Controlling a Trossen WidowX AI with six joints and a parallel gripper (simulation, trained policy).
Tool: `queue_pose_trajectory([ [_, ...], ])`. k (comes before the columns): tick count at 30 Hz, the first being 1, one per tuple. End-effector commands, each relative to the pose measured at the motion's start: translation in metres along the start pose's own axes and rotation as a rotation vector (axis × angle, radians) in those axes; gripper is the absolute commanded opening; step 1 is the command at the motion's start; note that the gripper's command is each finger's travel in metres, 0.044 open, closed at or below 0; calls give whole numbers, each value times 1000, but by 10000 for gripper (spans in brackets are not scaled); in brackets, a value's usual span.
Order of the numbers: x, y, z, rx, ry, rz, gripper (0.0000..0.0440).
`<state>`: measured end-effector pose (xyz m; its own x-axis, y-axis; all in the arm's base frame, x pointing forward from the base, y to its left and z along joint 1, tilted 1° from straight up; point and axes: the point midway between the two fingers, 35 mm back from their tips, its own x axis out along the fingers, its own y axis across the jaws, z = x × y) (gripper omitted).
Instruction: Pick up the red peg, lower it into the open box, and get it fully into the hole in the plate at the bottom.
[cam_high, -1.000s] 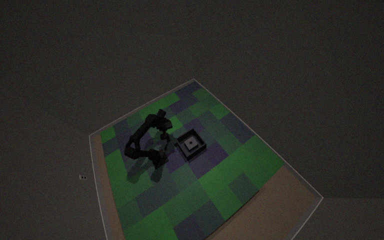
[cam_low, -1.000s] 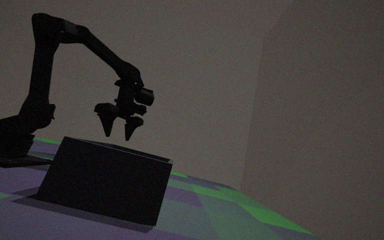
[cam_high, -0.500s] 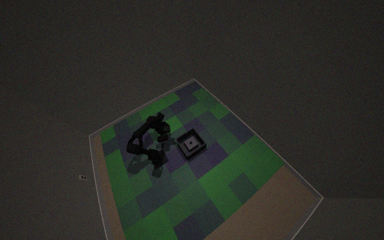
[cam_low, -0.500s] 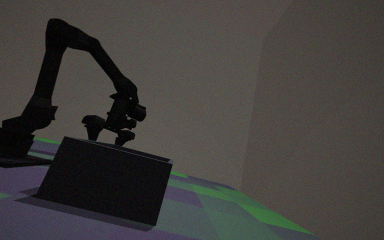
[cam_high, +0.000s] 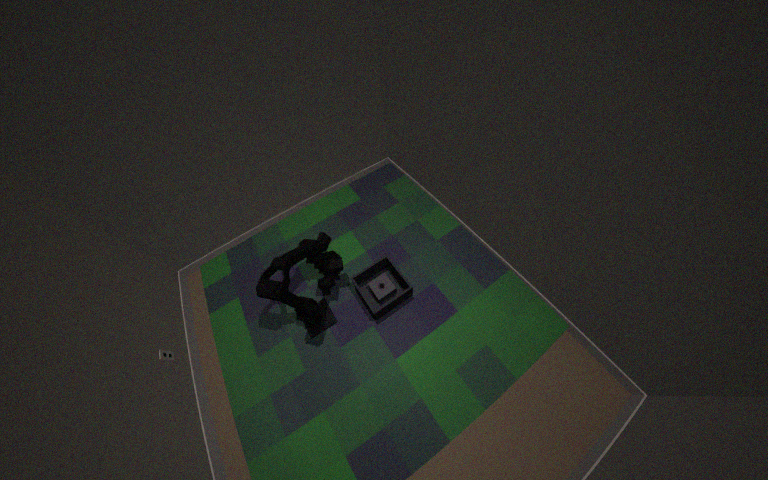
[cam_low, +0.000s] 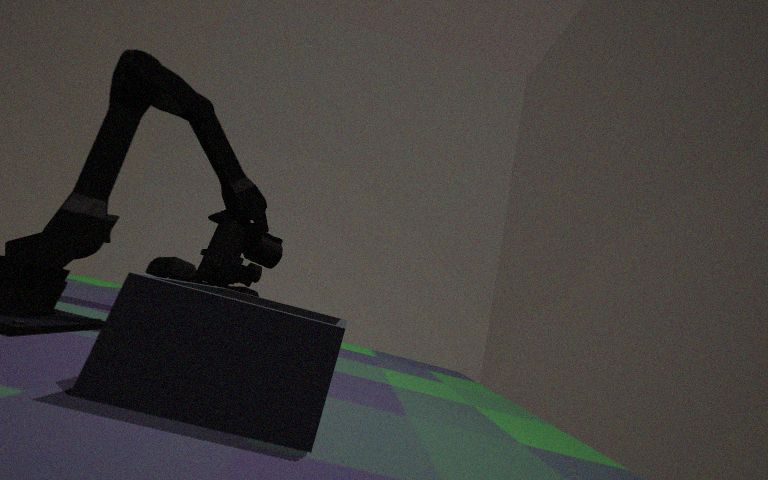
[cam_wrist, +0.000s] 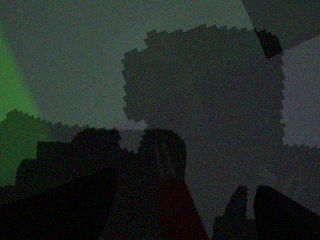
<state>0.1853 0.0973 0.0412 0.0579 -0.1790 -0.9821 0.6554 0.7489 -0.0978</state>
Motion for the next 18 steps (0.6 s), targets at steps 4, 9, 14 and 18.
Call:
queue_pose_trajectory([
  [4,9,-6,0,16,9,-47,110],
  [9,11,-10,1,16,11,-86,0],
  [14,-9,-13,19,16,-61,-81,0],
  [18,-28,-19,31,18,-103,-82,0],
])
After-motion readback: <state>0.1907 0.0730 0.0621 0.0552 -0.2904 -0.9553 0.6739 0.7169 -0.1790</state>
